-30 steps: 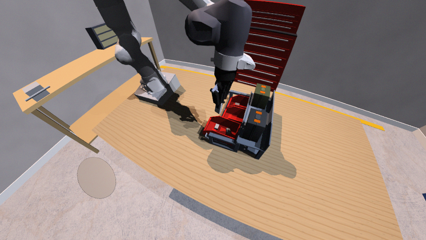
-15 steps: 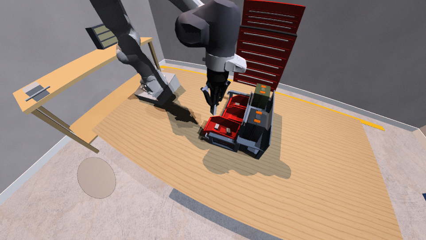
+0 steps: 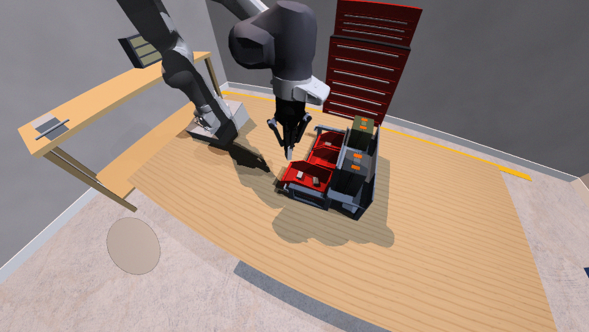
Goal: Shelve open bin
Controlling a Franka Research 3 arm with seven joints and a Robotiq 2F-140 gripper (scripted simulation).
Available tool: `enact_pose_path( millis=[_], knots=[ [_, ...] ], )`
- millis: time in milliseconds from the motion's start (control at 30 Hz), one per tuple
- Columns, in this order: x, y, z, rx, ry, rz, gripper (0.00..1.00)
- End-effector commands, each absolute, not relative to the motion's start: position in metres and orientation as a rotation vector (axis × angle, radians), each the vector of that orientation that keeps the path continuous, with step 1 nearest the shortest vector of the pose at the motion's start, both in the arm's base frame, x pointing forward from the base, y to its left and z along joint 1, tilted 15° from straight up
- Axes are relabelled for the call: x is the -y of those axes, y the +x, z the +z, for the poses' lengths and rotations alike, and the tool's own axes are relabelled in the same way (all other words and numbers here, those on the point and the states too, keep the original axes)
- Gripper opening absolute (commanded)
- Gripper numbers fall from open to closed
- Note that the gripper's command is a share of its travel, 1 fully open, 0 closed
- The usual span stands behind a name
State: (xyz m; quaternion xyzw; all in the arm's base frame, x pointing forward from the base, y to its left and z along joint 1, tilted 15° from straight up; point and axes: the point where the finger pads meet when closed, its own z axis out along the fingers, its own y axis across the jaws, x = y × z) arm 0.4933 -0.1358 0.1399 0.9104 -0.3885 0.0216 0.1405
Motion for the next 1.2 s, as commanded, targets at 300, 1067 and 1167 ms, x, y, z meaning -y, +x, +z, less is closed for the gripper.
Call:
enact_pose_path(
  millis=[300,1067,1167],
  knots=[
    [0.14,0.479,0.137,1.535,2.423,0.193,0.0],
    [0.139,0.447,0.126,1.987,2.156,0.279,0.0],
    [0.139,0.445,0.125,2.021,2.132,0.284,0.0]
  ],
)
